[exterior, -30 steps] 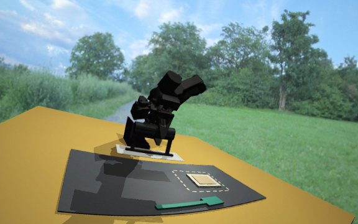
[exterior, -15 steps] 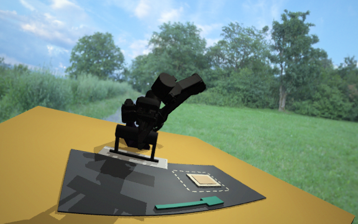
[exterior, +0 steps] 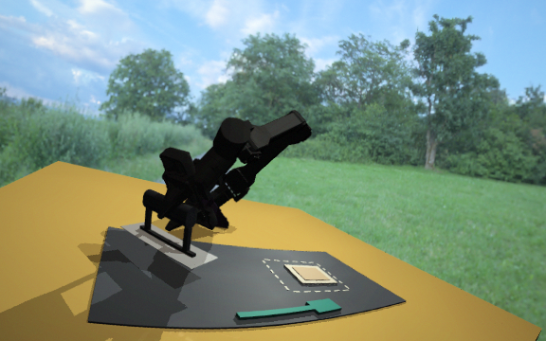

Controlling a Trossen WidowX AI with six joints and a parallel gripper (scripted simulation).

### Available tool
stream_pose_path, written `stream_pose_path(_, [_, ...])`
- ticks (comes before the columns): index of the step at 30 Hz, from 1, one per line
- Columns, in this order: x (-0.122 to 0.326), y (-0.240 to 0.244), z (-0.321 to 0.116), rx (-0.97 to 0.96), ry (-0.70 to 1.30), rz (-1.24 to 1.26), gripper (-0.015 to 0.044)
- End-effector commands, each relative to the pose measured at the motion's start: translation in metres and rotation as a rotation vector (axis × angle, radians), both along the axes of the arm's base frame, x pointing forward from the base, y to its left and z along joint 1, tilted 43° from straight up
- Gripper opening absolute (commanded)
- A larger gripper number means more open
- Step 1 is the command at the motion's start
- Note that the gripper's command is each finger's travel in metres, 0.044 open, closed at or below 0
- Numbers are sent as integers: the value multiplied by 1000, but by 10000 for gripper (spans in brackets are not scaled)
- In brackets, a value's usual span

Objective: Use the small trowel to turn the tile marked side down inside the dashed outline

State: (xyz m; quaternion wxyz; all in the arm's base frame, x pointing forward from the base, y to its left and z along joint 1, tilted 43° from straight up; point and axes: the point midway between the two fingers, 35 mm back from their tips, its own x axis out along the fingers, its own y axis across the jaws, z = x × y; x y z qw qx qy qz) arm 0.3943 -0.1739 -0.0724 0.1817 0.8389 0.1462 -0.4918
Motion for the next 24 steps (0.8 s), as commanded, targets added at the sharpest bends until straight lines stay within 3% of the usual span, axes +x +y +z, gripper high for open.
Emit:
stream_pose_path(1, [3, -18, -10, -34, 66, -101, 0])
stream_pose_path(9, [-5, -37, -38, -82, 211, -270, 0])
stream_pose_path(24, [-5, -37, -39, -83, 214, -273, 0])
